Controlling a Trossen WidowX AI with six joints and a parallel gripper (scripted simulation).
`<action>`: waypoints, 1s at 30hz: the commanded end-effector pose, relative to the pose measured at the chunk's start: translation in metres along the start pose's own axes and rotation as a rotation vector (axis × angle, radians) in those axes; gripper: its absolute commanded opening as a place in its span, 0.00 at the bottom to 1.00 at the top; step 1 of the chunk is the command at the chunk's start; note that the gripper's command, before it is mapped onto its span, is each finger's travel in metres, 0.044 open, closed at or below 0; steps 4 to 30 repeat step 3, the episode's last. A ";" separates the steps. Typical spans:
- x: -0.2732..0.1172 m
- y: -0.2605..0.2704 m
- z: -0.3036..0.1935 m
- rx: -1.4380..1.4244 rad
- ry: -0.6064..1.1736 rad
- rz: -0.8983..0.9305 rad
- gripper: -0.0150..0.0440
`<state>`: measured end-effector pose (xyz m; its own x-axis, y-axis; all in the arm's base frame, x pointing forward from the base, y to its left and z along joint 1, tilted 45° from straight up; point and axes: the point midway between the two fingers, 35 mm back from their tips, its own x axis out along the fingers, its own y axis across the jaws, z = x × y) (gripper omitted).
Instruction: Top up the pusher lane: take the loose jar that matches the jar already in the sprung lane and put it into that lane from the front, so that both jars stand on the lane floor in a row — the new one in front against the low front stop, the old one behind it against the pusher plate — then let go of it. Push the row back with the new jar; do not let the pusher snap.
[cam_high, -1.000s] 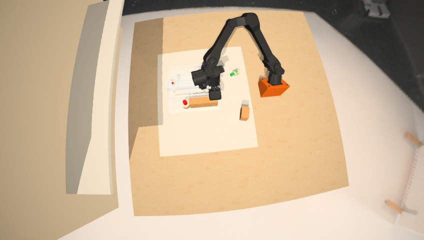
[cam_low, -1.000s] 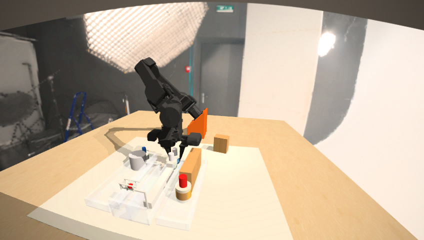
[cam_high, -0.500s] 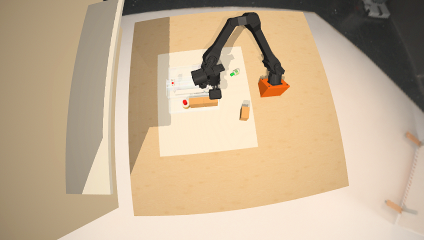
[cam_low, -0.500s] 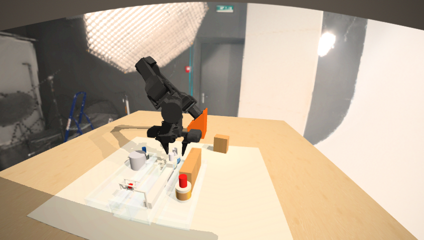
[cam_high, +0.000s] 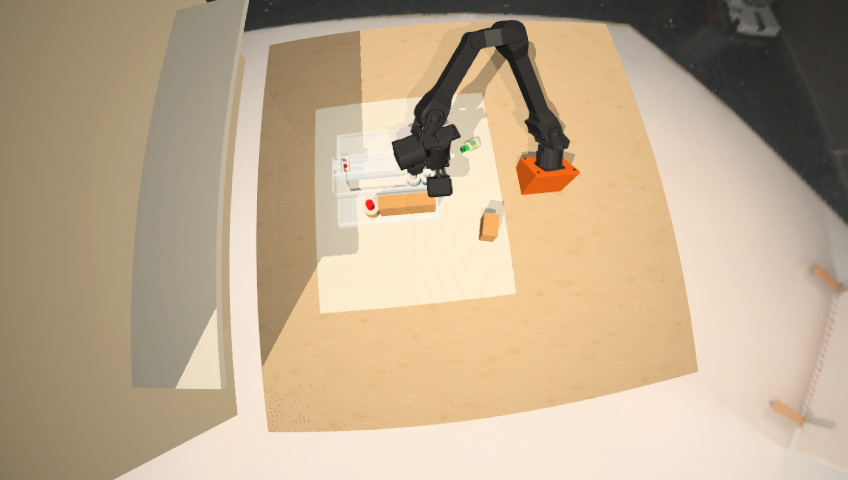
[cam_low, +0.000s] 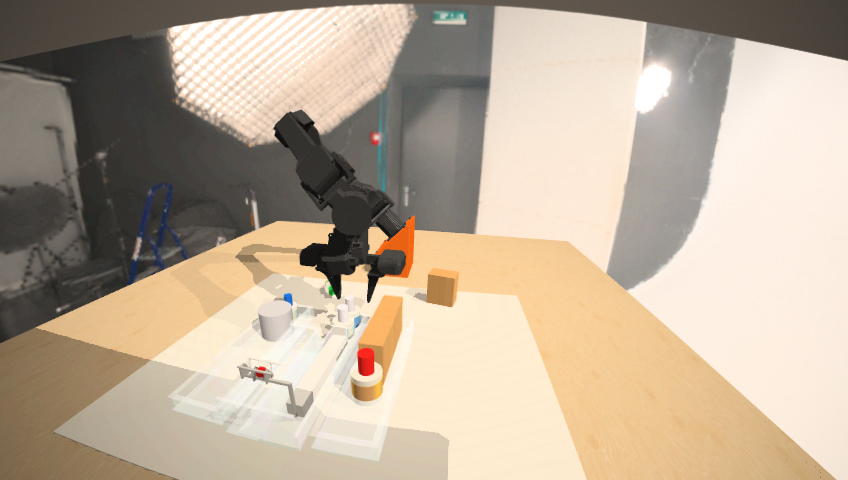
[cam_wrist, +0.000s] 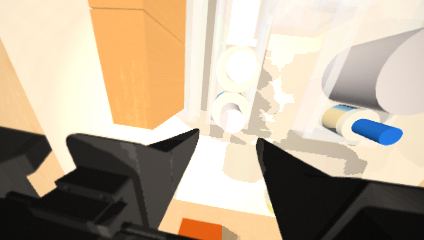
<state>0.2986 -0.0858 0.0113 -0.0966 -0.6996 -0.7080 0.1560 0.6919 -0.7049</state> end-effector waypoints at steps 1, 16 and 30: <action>0.000 0.001 -0.015 0.002 0.003 0.004 0.72; 0.000 0.001 -0.021 0.002 0.003 0.004 0.72; 0.000 0.001 -0.021 0.002 0.003 0.004 0.72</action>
